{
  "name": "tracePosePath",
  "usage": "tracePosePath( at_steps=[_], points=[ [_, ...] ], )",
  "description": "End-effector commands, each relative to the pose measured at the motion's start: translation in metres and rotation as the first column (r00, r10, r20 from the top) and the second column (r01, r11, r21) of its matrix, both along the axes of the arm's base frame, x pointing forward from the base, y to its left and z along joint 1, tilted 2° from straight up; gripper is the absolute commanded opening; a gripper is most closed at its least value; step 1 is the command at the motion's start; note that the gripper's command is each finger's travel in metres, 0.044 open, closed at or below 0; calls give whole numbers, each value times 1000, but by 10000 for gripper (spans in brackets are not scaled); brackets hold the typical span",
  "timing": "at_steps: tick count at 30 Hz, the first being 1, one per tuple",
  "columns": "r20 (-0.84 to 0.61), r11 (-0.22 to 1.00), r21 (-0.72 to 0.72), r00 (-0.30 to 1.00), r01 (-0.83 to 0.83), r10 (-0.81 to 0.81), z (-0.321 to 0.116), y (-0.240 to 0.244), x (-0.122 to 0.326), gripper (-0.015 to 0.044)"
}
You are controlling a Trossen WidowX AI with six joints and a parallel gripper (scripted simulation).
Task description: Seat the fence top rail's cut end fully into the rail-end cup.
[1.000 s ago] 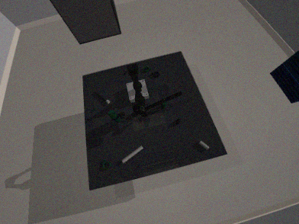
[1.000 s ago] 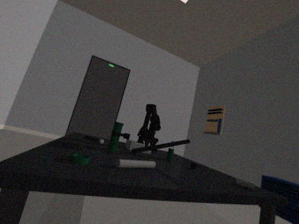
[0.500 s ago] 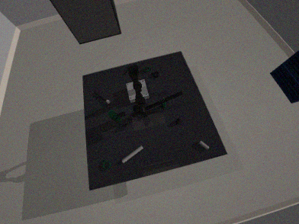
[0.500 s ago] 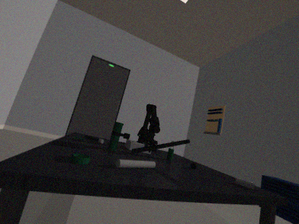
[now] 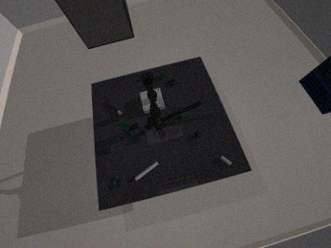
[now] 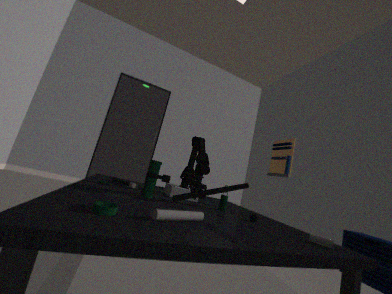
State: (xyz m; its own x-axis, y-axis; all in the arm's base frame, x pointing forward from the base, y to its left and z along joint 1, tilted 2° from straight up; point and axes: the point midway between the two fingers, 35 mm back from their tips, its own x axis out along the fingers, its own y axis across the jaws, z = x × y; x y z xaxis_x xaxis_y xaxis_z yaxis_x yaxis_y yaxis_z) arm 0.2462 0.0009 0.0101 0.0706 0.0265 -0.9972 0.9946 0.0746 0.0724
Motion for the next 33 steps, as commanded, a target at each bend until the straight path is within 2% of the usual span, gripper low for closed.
tracePosePath(
  at_steps=[1, 6, 12, 22, 33],
  points=[
    [-12, 1000, -2, 1000, 5, -5, -1, 0, -3, 130],
    [-11, 1000, -2, 1000, 5, -5, 3, 0, -1, 0],
    [-9, 999, -43, 1000, 4, -5, 13, -5, 1, 0],
    [10, 961, -276, 1000, 7, -4, 67, -31, 3, 0],
    [-2, 966, -260, 1000, 1, -2, 62, -28, 1, 0]
  ],
)
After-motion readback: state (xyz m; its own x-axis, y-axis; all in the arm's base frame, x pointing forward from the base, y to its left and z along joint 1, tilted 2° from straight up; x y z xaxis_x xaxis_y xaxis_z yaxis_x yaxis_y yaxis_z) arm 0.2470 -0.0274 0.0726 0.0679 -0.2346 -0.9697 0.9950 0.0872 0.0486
